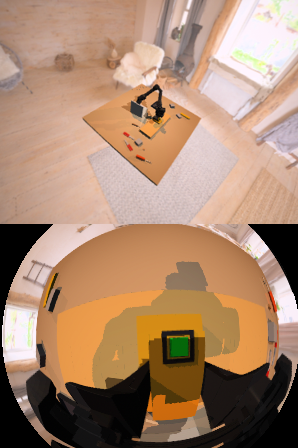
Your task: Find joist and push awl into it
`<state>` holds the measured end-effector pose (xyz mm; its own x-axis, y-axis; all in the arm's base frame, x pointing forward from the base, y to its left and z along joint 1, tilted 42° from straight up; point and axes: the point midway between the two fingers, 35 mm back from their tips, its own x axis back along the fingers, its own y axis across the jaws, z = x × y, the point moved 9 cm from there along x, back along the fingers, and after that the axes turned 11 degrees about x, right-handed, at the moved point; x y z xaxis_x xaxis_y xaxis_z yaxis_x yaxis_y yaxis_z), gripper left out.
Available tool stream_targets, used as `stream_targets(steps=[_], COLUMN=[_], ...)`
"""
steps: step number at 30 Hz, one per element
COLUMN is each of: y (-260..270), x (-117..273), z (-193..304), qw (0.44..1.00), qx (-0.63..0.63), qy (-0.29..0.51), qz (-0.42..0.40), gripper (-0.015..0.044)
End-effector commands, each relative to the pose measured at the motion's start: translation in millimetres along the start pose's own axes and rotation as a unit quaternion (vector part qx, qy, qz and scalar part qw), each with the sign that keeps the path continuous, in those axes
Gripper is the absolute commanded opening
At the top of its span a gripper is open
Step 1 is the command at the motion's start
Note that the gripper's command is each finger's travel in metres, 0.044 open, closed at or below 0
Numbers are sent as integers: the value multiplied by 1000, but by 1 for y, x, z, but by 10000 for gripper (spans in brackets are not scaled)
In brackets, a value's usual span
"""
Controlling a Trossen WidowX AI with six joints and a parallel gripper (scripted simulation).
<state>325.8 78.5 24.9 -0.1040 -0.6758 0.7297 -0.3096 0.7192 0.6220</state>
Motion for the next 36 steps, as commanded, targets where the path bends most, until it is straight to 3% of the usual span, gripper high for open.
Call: stream_targets(steps=[1, 36], y=[8, 58], x=[-1, 0], z=[-1, -11], qw=[1000, 1000], qx=[3, 3], qy=[0, 0], qz=[-5, -6], gripper=[0, 0])
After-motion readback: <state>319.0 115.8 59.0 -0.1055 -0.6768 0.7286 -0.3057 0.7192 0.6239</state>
